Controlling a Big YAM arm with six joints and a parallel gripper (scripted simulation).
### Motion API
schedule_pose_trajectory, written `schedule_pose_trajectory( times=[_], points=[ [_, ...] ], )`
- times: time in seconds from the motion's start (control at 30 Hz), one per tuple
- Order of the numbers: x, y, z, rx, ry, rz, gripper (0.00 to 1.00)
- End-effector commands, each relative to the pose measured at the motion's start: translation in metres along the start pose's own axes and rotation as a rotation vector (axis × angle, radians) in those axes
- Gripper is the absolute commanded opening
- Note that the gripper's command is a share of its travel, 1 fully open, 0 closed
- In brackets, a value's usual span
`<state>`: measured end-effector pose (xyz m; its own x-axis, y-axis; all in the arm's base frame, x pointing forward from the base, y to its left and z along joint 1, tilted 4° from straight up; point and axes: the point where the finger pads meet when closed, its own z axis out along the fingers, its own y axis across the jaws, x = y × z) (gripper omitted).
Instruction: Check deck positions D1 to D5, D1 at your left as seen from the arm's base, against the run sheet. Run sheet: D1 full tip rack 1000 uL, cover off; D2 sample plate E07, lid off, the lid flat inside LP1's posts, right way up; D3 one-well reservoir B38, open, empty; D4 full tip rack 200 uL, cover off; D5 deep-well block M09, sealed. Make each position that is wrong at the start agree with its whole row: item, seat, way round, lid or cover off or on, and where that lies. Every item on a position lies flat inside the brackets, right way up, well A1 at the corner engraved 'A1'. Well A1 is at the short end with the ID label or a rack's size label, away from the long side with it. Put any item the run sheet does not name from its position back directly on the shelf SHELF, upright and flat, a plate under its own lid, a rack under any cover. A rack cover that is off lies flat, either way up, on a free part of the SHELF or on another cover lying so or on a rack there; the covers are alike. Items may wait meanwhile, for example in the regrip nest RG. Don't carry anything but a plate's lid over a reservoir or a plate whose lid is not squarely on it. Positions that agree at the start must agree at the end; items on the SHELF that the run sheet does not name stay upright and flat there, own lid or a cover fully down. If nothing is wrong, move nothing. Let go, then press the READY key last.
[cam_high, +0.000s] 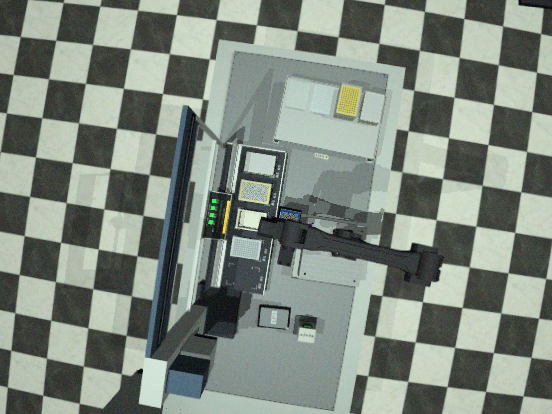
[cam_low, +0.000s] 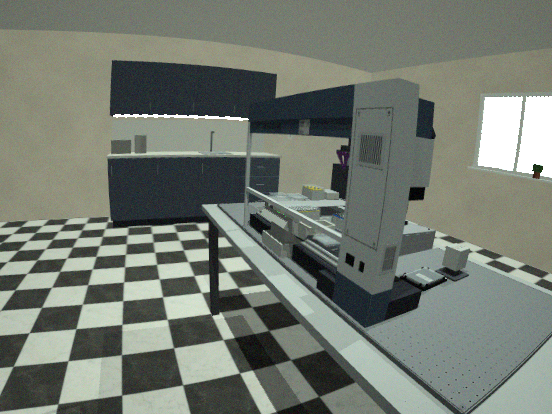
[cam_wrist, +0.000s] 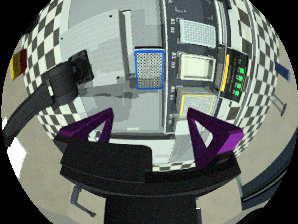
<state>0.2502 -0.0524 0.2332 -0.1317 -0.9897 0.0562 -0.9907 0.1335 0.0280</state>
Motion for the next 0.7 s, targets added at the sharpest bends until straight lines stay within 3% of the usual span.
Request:
schedule_pose_trajectory(
  times=[0.0,0.67],
  points=[
    [-0.0029,-0.0011,-0.0167,0.035,-0.004,0.039,1.00],
    [-0.0018,-0.0042,-0.0134,0.024,-0.007,0.402,1.00]
  ],
)
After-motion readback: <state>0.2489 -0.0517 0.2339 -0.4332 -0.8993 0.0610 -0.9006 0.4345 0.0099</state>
